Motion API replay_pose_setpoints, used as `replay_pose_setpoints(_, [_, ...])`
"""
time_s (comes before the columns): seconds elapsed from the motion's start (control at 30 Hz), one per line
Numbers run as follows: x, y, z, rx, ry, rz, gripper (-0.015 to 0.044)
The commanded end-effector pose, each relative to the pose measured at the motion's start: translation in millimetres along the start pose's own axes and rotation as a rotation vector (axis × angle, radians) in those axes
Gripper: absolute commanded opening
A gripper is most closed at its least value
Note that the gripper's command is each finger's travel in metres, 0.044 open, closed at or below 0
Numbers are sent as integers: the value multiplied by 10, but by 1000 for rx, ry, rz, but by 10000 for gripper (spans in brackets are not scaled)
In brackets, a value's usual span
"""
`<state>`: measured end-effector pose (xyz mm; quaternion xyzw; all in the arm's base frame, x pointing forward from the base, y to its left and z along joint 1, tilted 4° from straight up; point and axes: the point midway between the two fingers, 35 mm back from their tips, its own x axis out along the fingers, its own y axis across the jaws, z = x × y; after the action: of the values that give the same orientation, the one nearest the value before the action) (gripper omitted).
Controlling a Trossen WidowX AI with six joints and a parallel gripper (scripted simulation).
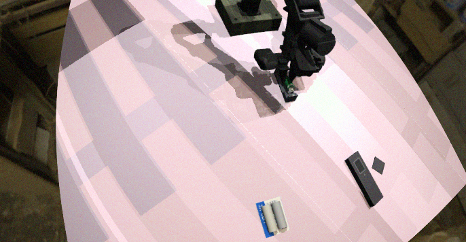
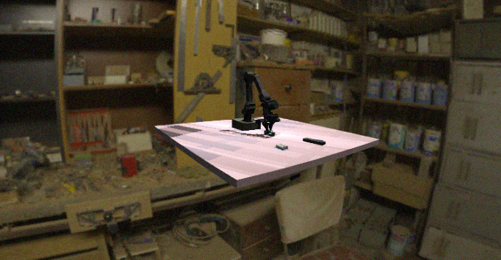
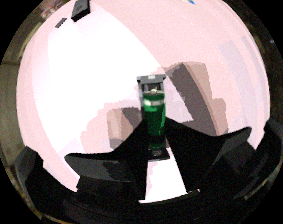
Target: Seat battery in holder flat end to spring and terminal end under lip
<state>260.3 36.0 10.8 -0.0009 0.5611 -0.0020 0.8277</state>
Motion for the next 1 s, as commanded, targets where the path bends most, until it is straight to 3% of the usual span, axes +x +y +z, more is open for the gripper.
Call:
replay_pose_setpoints(0.0, [26, 2, -38, -7, 46, 1, 61])
replay_pose_setpoints(0.97, [75, 0, 16, -7, 218, -2, 61])
